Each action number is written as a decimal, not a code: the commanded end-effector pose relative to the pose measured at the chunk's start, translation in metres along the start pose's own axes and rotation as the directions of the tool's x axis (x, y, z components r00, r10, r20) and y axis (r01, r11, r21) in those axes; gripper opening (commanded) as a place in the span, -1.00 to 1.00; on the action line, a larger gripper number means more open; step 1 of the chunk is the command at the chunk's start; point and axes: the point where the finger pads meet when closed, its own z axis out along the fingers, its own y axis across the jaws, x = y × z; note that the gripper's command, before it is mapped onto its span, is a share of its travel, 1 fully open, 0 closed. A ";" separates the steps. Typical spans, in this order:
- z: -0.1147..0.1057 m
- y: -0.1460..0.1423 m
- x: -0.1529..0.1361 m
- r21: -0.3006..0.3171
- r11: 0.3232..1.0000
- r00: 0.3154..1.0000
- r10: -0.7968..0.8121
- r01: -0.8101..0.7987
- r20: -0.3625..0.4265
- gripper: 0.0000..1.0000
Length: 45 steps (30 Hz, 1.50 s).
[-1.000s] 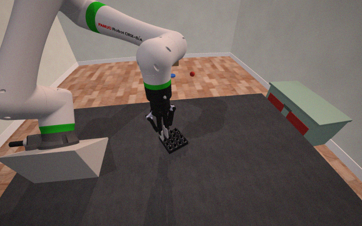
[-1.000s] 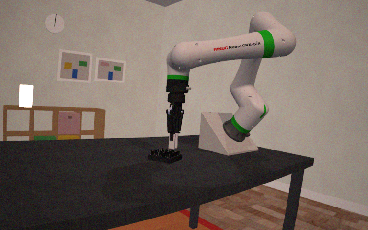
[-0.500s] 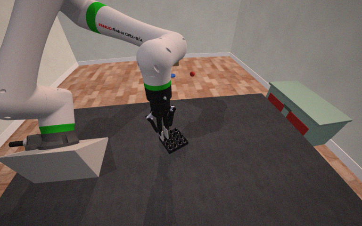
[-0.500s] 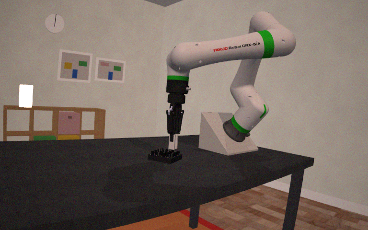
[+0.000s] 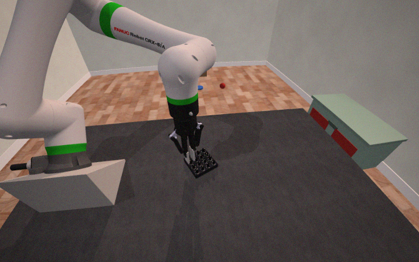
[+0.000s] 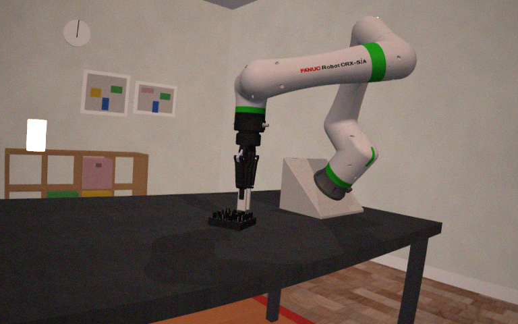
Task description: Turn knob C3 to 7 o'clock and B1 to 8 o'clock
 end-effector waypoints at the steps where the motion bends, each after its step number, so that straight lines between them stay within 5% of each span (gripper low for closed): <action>1: 0.000 0.000 0.000 0.000 1.000 1.000 0.000 0.000 0.000 -0.77; 45: 0.014 0.000 0.000 0.000 1.000 1.000 0.000 0.000 0.000 -0.77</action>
